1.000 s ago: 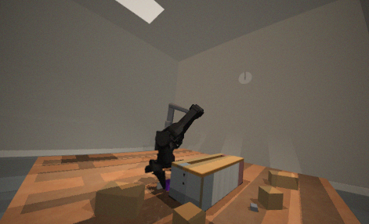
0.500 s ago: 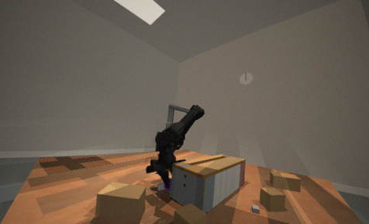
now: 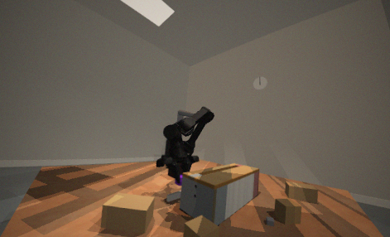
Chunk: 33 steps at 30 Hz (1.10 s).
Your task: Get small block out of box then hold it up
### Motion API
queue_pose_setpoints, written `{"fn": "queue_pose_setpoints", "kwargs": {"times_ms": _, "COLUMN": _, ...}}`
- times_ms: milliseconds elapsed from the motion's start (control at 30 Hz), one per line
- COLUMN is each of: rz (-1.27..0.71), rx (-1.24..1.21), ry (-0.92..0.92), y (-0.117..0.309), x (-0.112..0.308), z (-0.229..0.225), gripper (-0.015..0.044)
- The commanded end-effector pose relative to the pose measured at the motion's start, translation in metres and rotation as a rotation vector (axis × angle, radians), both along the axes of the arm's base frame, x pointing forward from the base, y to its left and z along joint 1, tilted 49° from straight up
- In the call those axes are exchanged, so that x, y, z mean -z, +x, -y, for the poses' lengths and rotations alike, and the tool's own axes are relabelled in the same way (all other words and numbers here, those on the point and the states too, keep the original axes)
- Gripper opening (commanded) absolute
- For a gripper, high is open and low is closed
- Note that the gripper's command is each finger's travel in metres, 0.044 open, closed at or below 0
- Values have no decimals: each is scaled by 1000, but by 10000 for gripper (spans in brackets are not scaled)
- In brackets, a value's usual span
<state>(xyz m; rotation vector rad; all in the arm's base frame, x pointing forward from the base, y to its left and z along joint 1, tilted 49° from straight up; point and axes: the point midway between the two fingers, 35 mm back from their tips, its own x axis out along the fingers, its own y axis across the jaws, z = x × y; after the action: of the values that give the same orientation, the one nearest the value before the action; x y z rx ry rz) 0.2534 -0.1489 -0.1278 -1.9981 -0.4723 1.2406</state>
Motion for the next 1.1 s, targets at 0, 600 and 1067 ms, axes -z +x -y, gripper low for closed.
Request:
{"fn": "queue_pose_setpoints", "kwargs": {"times_ms": 0, "rz": -37, "rx": 41, "ry": -4, "y": -3, "x": -14, "z": 7, "gripper": 0}}
{"fn": "queue_pose_setpoints", "kwargs": {"times_ms": 600, "rz": -233, "rx": 279, "ry": 5, "y": -27, "x": -78, "z": 27, "gripper": 0}}
{"fn": "queue_pose_setpoints", "kwargs": {"times_ms": 1067, "rz": -308, "rx": 388, "ry": 11, "y": -40, "x": -102, "z": 30, "gripper": 0}}
